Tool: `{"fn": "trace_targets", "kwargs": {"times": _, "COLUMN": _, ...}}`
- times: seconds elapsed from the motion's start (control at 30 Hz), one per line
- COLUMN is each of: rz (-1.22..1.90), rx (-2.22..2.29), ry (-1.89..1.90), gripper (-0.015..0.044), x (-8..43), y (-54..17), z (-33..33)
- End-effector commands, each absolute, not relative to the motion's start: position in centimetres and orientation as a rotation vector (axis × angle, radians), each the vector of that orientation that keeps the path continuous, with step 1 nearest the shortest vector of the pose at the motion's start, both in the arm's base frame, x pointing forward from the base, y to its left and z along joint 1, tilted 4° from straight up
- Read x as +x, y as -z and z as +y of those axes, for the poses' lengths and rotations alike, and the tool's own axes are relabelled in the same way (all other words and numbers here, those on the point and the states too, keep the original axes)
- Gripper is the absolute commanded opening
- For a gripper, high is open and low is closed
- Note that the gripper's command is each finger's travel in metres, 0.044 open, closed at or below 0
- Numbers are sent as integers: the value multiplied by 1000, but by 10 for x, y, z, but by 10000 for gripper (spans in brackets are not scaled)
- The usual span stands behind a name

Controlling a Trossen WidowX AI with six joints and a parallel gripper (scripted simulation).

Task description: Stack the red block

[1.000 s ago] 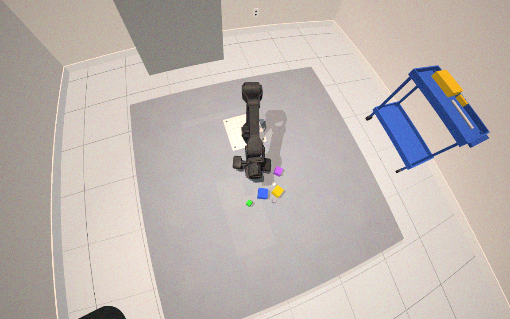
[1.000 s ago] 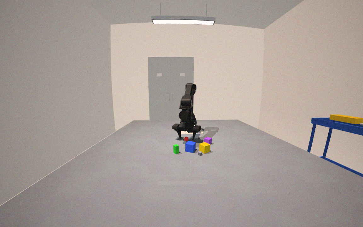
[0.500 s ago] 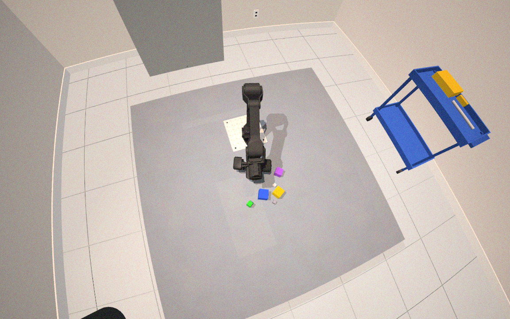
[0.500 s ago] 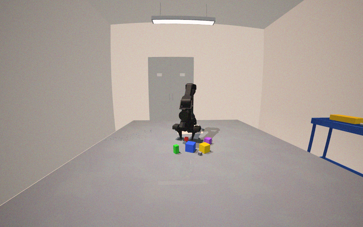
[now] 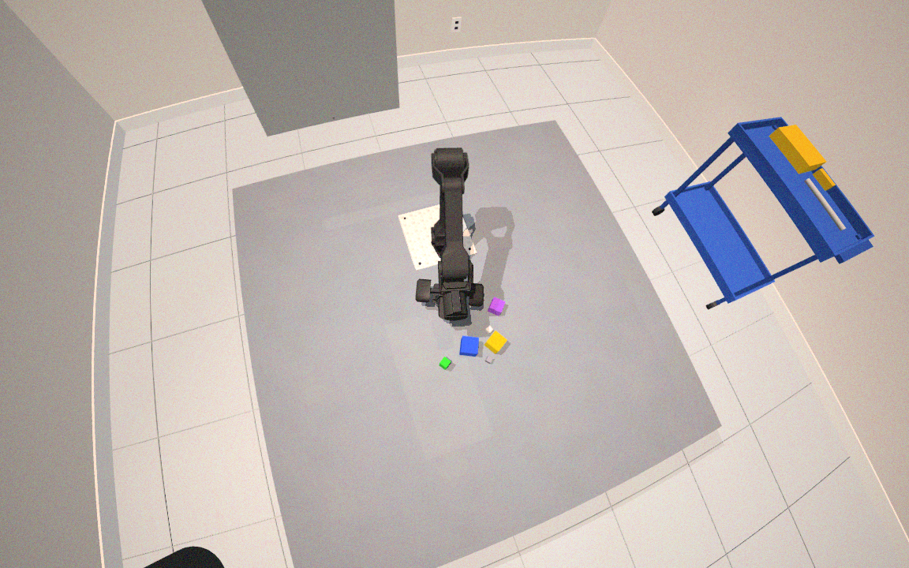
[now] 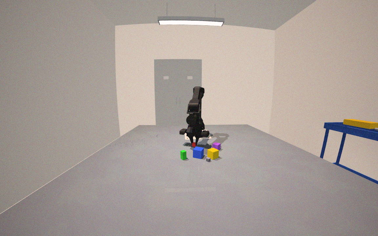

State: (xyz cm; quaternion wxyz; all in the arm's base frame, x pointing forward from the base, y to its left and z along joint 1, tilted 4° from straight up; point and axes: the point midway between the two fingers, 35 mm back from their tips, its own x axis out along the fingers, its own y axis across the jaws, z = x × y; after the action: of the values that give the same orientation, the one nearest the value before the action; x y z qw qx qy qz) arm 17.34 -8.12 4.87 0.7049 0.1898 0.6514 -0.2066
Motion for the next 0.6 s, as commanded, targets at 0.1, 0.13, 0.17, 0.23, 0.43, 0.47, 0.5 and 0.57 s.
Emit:
{"fn": "trace_targets", "kwargs": {"times": 0.1, "rz": 1448, "rx": 416, "ry": 462, "gripper": 0, "x": 173, "y": -51, "z": -82}}
{"fn": "trace_targets", "kwargs": {"times": 0.13, "rz": 1448, "rx": 416, "ry": 462, "gripper": 0, "x": 173, "y": -53, "z": -82}}
{"fn": "trace_targets", "kwargs": {"times": 0.17, "rz": 1448, "rx": 417, "ry": 462, "gripper": 0, "x": 173, "y": -56, "z": -82}}
{"fn": "trace_targets", "kwargs": {"times": 0.23, "rz": 1448, "rx": 417, "ry": 462, "gripper": 0, "x": 173, "y": -63, "z": -81}}
{"fn": "trace_targets", "kwargs": {"times": 0.43, "rz": 1448, "rx": 417, "ry": 462, "gripper": 0, "x": 171, "y": -91, "z": -79}}
{"fn": "trace_targets", "kwargs": {"times": 0.47, "rz": 1448, "rx": 417, "ry": 462, "gripper": 0, "x": 171, "y": -95, "z": -79}}
{"fn": "trace_targets", "kwargs": {"times": 0.5, "rz": 1448, "rx": 417, "ry": 462, "gripper": 0, "x": 171, "y": -99, "z": -79}}
{"fn": "trace_targets", "kwargs": {"times": 0.57, "rz": 1448, "rx": 417, "ry": 462, "gripper": 0, "x": 170, "y": -108, "z": -78}}
